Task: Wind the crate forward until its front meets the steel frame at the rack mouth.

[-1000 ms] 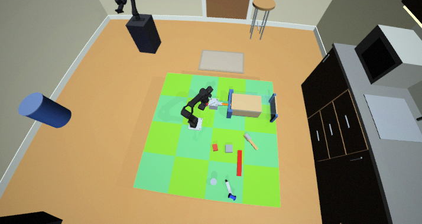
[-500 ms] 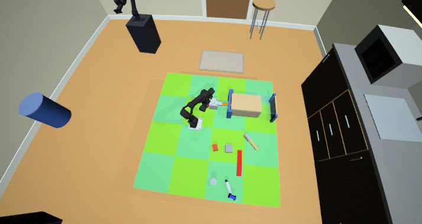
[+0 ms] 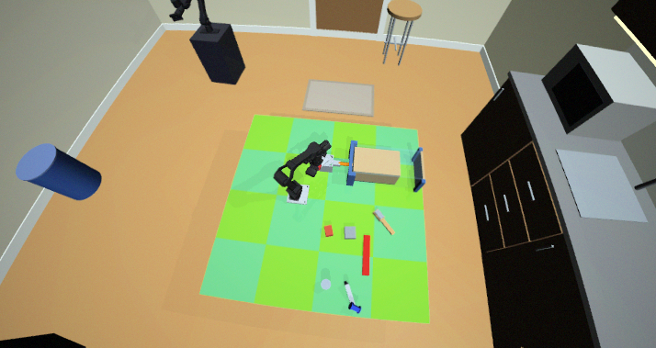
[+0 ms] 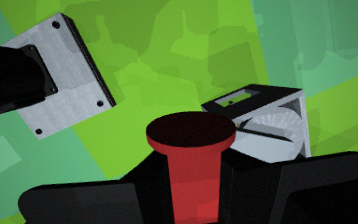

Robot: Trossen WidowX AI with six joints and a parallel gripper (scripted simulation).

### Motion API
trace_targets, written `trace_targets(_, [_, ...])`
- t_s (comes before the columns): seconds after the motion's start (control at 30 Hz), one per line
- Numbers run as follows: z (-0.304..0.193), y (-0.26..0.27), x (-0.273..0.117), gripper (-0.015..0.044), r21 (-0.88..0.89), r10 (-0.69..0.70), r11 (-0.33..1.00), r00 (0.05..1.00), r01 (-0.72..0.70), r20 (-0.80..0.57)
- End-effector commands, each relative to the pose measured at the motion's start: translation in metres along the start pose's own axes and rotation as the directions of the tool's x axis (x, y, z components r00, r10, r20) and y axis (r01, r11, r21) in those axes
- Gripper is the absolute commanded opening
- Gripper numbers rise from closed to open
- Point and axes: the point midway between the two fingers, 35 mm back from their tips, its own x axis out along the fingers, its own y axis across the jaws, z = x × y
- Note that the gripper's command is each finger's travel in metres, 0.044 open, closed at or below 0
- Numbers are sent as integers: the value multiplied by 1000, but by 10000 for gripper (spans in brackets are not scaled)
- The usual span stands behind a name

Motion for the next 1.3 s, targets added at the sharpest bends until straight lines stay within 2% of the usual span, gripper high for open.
trace_targets(0.0, [-15, 3, 0, 0, 19, 8, 1000, 1000, -7, -27])
trace_targets(1.27, [-59, -2, -2, 0, 19, 7, 1000, 999, -7, -32])
